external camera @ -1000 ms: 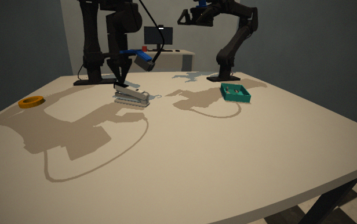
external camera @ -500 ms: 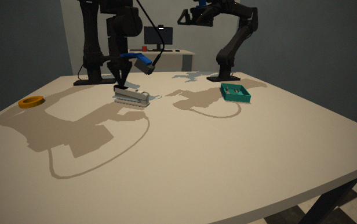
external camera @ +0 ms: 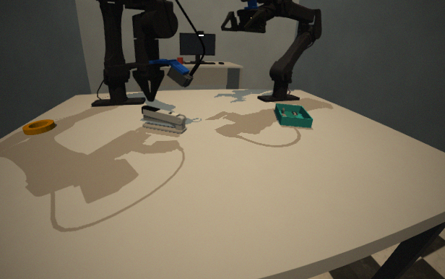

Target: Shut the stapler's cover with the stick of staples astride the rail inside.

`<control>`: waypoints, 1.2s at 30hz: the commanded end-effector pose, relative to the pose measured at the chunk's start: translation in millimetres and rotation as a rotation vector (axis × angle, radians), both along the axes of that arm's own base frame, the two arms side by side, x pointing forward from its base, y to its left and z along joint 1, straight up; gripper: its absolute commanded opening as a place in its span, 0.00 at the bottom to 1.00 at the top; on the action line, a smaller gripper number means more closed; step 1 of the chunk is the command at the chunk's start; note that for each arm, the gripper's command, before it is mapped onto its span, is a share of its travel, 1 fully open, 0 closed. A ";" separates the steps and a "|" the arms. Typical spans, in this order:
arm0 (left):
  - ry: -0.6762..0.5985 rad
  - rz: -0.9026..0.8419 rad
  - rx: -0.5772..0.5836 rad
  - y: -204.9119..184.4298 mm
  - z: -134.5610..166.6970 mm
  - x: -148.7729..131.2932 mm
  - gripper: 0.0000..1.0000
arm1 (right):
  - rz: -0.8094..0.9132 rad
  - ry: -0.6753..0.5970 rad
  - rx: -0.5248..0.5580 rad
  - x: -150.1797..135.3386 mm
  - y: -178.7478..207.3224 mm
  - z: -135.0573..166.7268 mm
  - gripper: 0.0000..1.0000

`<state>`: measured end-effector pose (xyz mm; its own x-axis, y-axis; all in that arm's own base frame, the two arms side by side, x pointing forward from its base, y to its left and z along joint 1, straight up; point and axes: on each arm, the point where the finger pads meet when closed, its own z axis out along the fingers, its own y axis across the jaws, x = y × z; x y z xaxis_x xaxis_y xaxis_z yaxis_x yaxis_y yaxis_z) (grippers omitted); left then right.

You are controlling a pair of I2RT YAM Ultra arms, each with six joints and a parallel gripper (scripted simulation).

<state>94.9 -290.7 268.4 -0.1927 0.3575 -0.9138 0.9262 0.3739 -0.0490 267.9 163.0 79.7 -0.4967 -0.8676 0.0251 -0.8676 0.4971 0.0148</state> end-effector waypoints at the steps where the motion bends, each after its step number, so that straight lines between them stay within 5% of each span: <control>1: -0.008 -0.005 -0.027 -3.5 8.5 -0.3 1.00 | -0.001 -0.025 0.031 2.7 4.5 18.7 0.00; 10: -0.008 -0.005 -0.027 -3.5 8.5 -0.3 1.00 | -0.001 -0.034 0.036 4.8 5.7 18.7 0.00; 12: -0.018 -0.016 -0.047 -7.6 16.0 -0.4 1.00 | -0.026 -0.052 0.054 8.7 9.3 16.3 0.23; 14: -0.018 -0.016 -0.047 -7.6 16.0 -0.4 1.00 | -0.026 -0.052 0.054 8.7 9.3 16.3 0.23; 21: -0.066 0.152 -0.124 1.8 43.4 58.6 1.00 | -0.221 -0.190 0.208 12.4 13.7 30.8 1.00; 29: -0.176 0.504 -0.206 63.2 86.6 170.7 1.00 | -0.390 -0.341 0.338 -1.1 7.1 51.1 1.00; 31: -0.176 0.504 -0.206 63.2 86.6 170.7 1.00 | -0.390 -0.341 0.338 -1.1 7.1 51.1 1.00; 36: -0.260 0.735 -0.231 128.9 111.1 228.9 1.00 | -0.463 -0.404 0.402 -8.8 3.8 59.0 1.00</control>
